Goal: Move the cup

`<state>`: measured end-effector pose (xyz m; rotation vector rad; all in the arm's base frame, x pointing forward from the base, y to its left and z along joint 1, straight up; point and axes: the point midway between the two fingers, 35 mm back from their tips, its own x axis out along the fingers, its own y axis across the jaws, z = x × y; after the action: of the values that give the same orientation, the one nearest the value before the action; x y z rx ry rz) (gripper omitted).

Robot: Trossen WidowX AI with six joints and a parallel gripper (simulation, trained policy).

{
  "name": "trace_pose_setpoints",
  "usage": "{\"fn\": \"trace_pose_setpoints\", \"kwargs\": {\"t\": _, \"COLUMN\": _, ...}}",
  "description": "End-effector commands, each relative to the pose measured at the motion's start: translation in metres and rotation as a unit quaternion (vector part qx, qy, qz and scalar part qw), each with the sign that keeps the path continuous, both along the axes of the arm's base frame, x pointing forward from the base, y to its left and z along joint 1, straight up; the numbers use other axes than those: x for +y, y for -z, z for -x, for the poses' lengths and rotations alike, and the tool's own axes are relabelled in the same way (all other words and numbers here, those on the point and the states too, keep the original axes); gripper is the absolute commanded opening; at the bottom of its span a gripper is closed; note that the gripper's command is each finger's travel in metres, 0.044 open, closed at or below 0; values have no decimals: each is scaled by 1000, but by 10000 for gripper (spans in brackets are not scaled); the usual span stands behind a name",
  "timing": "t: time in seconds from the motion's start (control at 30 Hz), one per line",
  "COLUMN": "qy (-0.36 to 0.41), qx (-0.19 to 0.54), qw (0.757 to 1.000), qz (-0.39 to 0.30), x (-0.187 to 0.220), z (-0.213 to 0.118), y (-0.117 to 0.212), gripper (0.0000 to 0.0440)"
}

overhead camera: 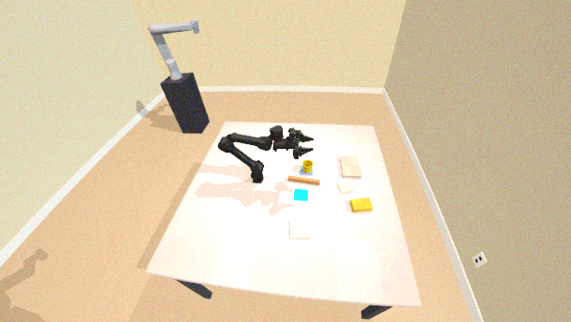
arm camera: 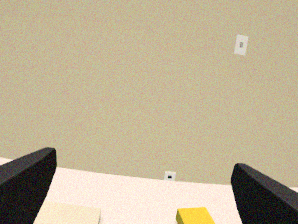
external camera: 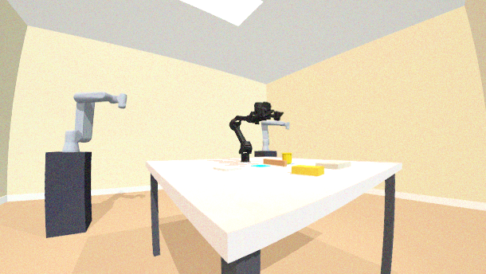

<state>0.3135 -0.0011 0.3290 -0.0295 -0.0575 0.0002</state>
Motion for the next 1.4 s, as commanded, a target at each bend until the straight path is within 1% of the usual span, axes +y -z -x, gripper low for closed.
{"fn": "trace_pose_setpoints", "kwargs": {"t": 0.0, "qy": -2, "qx": 0, "qw": 1000, "qz": 0, "x": 1, "z": 0, "y": -1, "gripper": 374}}
{"fn": "trace_pose_setpoints", "kwargs": {"t": 0.37, "qy": -17, "qx": 23, "qw": 1000, "qz": -14, "x": 9, "z": -2, "y": -9, "gripper": 87}}
{"fn": "trace_pose_setpoints", "kwargs": {"t": 0.4, "qy": -17, "qx": 27, "qw": 999, "qz": -17, "x": 10, "z": -3, "y": -9, "gripper": 67}}
{"fn": "trace_pose_setpoints", "kwargs": {"t": 0.43, "qy": -18, "qx": 33, "qw": 999, "qz": -21, "x": 11, "z": -4, "y": -9, "gripper": 61}}
{"fn": "trace_pose_setpoints", "kwargs": {"t": 0.53, "qy": -24, "qx": 46, "qw": 998, "qz": -34, "x": 14, "z": -6, "y": -10, "gripper": 79}}
{"fn": "trace_pose_setpoints", "kwargs": {"t": 0.67, "qy": -32, "qx": 63, "qw": 996, "qz": -53, "x": 19, "z": -10, "y": -12, "gripper": 136}}
{"fn": "trace_pose_setpoints", "kwargs": {"t": 0.73, "qy": -36, "qx": 71, "qw": 995, "qz": -63, "x": 22, "z": -11, "y": -14, "gripper": 154}}
{"fn": "trace_pose_setpoints", "kwargs": {"t": 1.07, "qy": -51, "qx": 120, "qw": 985, "qz": -116, "x": 36, "z": -19, "y": -18, "gripper": 153}}
{"fn": "trace_pose_setpoints", "kwargs": {"t": 1.37, "qy": -56, "qx": 169, "qw": 969, "qz": -169, "x": 48, "z": -26, "y": -20, "gripper": 151}}
